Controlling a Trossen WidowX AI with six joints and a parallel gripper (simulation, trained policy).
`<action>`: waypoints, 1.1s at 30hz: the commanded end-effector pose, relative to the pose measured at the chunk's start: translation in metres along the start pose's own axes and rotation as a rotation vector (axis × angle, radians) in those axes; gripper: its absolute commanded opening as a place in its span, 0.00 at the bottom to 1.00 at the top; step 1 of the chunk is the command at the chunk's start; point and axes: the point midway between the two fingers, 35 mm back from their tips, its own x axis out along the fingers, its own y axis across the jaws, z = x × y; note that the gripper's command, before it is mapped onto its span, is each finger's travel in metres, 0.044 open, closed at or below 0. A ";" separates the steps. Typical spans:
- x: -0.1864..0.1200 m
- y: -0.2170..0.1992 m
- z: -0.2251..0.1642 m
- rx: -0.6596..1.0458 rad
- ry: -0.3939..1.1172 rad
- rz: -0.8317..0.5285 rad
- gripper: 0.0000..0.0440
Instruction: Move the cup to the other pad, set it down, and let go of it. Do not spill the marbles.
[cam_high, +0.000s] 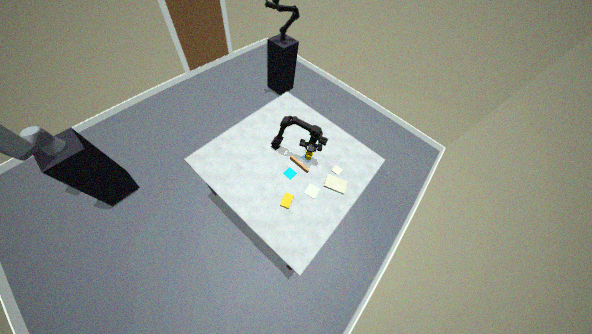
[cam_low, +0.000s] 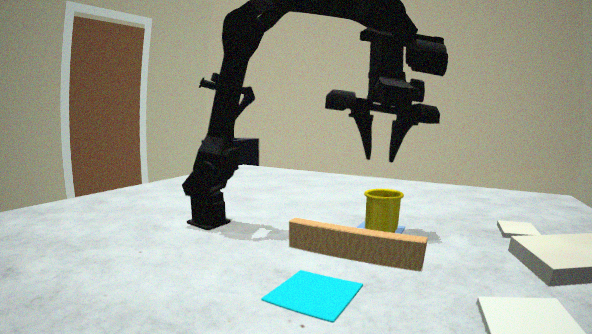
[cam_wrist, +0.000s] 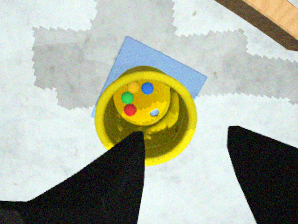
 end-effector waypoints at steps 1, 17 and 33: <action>0.012 -0.002 0.000 0.014 -0.008 -0.037 0.42; 0.058 -0.005 -0.004 0.015 -0.017 -0.125 0.47; 0.102 -0.009 -0.005 -0.063 -0.011 -0.155 0.41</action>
